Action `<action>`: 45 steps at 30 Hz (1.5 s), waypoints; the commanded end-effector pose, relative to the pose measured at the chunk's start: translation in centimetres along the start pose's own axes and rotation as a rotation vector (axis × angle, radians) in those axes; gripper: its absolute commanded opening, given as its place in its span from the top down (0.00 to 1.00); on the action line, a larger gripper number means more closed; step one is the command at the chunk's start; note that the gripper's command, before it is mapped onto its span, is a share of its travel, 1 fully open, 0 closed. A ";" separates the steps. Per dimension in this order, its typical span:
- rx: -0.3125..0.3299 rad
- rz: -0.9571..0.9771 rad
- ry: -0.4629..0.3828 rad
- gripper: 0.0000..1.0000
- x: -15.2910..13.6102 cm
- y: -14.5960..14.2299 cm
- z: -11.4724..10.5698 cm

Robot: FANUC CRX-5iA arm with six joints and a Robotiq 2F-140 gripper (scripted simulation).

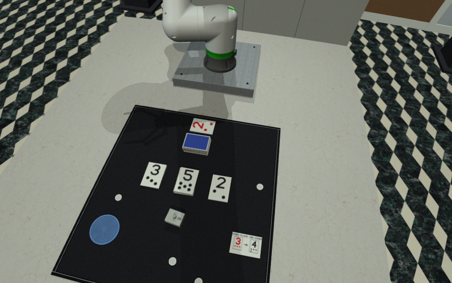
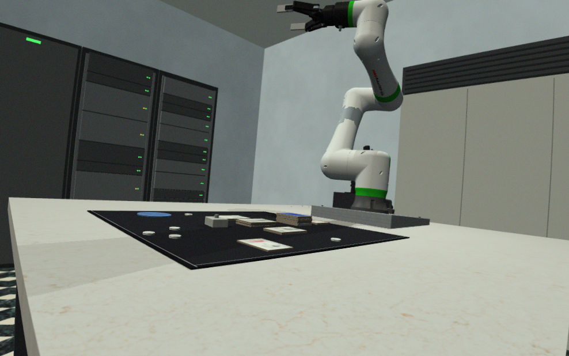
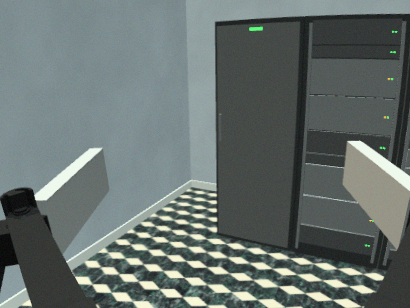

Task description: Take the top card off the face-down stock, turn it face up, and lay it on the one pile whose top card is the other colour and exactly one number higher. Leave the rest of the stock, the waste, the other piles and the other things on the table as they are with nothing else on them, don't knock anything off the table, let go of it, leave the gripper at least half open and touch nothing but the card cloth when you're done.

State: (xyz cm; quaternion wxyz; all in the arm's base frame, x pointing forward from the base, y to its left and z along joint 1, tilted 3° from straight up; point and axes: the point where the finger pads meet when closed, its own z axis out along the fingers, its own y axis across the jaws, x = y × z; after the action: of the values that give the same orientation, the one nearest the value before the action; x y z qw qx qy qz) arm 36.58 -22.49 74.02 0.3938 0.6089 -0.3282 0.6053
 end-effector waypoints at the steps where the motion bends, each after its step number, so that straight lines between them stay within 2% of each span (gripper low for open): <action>1: 0.000 0.000 0.000 0.00 0.0 0.0 0.0; 18: 0.000 0.000 0.000 0.00 0.0 0.0 0.0; 21: 0.011 0.003 -0.033 0.00 -1.3 -1.0 0.5; 26: 0.059 0.019 -0.213 0.00 -9.0 -6.0 2.5; 27: 0.069 0.025 -0.269 0.00 -11.4 -7.4 2.9; 28: 0.072 0.027 -0.286 0.00 -12.2 -7.9 3.0; 29: 0.080 0.034 -0.344 0.00 -14.7 -9.2 3.2; 30: 0.083 0.037 -0.369 0.00 -15.8 -9.8 3.3; 32: 0.090 0.050 -0.460 0.00 -19.9 -11.7 3.3; 35: 0.090 0.050 -0.461 0.00 -20.0 -11.7 3.3; 36: 0.092 0.065 -0.560 0.00 -24.4 -13.5 3.0; 39: 0.088 0.083 -0.665 0.00 -29.1 -15.3 2.3; 41: 0.078 0.101 -0.759 0.00 -33.3 -16.6 1.4; 42: 0.076 0.104 -0.772 0.00 -33.8 -16.8 1.2; 43: 0.064 0.119 -0.843 0.00 -36.9 -17.7 0.3; 44: 0.057 0.127 -0.879 0.00 -38.5 -18.1 -0.2; 45: 0.056 0.127 -0.880 0.00 -38.5 -18.2 -0.3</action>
State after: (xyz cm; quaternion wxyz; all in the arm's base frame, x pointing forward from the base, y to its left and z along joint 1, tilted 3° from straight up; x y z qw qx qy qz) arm 50.33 -17.38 36.35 0.1741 0.7943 -0.4724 0.3399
